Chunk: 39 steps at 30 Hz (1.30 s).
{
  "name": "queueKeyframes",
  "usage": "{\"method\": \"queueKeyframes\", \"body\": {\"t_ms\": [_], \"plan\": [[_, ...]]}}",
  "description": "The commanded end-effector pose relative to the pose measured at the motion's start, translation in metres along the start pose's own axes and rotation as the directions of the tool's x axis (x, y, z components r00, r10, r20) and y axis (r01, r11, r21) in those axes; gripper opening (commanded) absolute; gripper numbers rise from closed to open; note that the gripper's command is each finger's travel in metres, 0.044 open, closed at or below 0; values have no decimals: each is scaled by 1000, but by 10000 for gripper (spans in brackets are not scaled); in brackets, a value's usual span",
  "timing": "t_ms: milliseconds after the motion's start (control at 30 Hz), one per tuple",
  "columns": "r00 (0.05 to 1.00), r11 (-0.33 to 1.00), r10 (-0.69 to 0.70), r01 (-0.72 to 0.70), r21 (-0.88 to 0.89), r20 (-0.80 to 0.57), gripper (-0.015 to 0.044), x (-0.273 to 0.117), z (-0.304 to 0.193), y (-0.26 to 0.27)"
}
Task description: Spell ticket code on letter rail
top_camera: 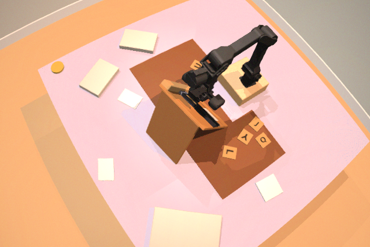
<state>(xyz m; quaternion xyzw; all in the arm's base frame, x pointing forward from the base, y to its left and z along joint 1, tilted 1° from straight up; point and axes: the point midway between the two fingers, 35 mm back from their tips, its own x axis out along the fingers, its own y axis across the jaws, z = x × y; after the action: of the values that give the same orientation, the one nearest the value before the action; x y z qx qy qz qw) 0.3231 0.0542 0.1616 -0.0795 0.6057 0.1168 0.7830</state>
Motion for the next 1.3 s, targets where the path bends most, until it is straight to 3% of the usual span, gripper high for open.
{"method": "queueKeyframes", "body": {"t_ms": [0,367,433,533,733,933,1100,1267], "plan": [[1000,1000,-3,3,0,-7,0,-4,-6,-1],[1000,1000,-3,3,0,-8,0,-13,-15,-1],[1000,999,11,-11,-49,8,53,-17,-13,-1],[997,960,67,-52,-276,47,131,-36,-19,-3],[974,722,169,-19,-692,150,289,-78,-36,-5],[930,355,239,183,-917,279,440,-122,-57,-5],[886,49,270,378,-925,376,440,-152,-73,2],[884,37,271,385,-922,380,440,-153,-74,2]]}}
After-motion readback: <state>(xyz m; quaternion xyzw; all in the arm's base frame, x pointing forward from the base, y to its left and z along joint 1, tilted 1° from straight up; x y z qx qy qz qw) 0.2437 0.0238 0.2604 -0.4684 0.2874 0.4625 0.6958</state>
